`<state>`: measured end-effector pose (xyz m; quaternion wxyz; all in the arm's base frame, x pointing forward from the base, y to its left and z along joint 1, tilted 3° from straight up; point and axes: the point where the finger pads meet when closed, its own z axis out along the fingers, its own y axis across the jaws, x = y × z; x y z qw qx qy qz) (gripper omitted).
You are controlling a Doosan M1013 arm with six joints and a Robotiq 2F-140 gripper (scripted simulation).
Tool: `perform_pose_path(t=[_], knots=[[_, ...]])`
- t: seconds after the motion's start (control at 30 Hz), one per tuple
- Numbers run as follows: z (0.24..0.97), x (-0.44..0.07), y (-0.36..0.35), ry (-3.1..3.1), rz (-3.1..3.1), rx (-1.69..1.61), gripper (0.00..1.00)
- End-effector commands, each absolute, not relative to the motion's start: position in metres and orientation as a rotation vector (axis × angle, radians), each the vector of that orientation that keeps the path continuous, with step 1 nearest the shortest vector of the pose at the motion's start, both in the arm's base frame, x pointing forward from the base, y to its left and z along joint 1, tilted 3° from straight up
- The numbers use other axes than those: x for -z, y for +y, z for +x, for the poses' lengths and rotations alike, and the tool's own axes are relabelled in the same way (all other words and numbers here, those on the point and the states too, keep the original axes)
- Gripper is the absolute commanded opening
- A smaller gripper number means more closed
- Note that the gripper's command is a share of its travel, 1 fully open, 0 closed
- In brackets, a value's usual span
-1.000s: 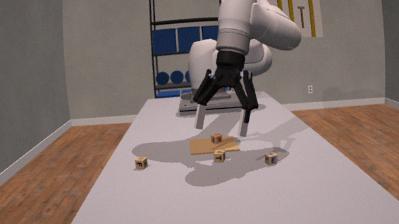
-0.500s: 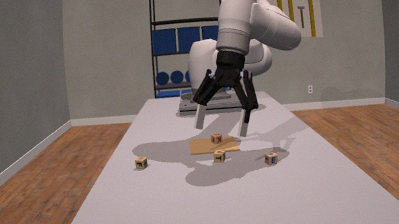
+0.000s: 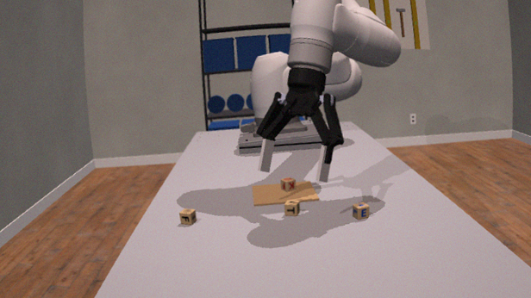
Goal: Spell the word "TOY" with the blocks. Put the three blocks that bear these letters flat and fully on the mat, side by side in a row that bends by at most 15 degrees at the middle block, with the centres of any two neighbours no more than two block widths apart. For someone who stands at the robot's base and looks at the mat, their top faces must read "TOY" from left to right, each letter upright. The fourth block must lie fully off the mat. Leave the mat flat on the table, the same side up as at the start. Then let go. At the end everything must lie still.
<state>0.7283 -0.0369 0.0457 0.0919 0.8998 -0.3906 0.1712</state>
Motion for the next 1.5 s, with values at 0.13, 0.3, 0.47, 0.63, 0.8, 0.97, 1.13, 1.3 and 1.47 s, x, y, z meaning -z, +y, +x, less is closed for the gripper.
perform_pose_path(t=[0.13,0.3,0.47,0.63,0.8,0.97,1.13,1.3,1.47], knots=[[0.728,-0.044,-0.106,-1.158,2.671,-0.503,1.0],[0.73,-0.048,-0.184,-1.158,2.671,-0.503,1.0],[0.732,-0.051,-0.242,-1.158,2.67,-0.503,1.0],[0.732,-0.051,-0.243,-1.158,2.67,-0.503,1.0],[0.732,-0.051,-0.243,-1.158,2.67,-0.503,1.0],[0.732,-0.051,-0.243,-1.158,2.67,-0.503,1.0],[0.732,-0.051,-0.243,-1.158,2.67,-0.503,1.0],[0.732,-0.051,-0.243,-1.158,2.67,-0.503,1.0],[0.732,-0.051,-0.243,-1.158,2.67,-0.503,1.0]])
